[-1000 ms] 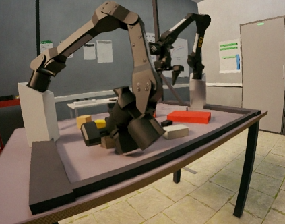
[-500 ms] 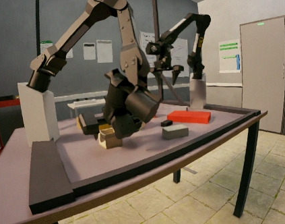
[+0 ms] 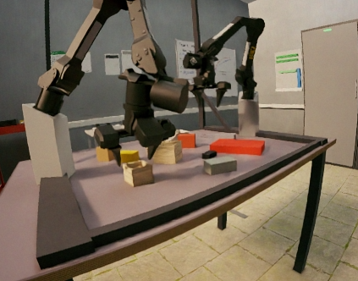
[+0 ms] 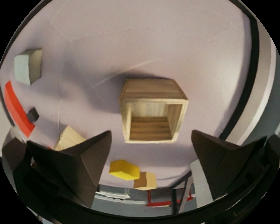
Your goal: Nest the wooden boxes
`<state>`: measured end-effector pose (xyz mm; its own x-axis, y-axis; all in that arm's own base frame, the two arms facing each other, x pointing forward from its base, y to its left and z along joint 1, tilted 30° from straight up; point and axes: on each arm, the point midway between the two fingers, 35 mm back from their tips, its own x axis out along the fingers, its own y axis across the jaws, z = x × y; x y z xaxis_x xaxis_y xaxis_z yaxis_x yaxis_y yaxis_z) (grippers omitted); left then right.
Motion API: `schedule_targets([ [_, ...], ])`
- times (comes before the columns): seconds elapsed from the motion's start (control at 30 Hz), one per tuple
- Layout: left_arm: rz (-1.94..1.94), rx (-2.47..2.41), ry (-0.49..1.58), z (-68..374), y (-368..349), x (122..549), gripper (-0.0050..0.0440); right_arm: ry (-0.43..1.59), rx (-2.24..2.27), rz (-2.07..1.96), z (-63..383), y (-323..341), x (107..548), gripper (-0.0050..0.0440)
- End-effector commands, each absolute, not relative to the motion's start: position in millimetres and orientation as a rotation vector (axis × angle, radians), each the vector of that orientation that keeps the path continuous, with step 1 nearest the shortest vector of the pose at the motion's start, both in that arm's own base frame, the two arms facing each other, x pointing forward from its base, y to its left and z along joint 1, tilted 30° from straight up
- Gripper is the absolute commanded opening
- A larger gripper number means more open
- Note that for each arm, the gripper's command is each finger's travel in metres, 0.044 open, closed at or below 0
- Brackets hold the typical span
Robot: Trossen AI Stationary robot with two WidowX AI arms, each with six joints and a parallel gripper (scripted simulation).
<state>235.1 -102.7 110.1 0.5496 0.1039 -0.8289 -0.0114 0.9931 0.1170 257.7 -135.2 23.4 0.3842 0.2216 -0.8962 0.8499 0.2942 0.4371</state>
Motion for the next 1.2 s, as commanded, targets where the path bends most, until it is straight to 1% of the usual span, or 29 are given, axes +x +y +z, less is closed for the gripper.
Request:
schedule_targets([
  [0.0, 0.065, 0.087, 0.975, 115, -104, 236, 0.04, 1.039, 1.191, -0.616, 34, -135, 257, 0.04],
  [0.2, 0.065, 0.087, 0.975, 115, -104, 236, 0.04, 0.975, 1.159, -0.658, 40, -134, 253, 0.04],
  [0.4, 0.065, 0.087, 0.975, 115, -104, 236, 0.04, 0.823, 1.087, -0.744, 53, -131, 245, 0.04],
  [1.17, 0.065, 0.087, 0.975, 115, -104, 236, 0.04, 0.823, 1.087, -0.744, 53, -132, 246, 0.04],
])
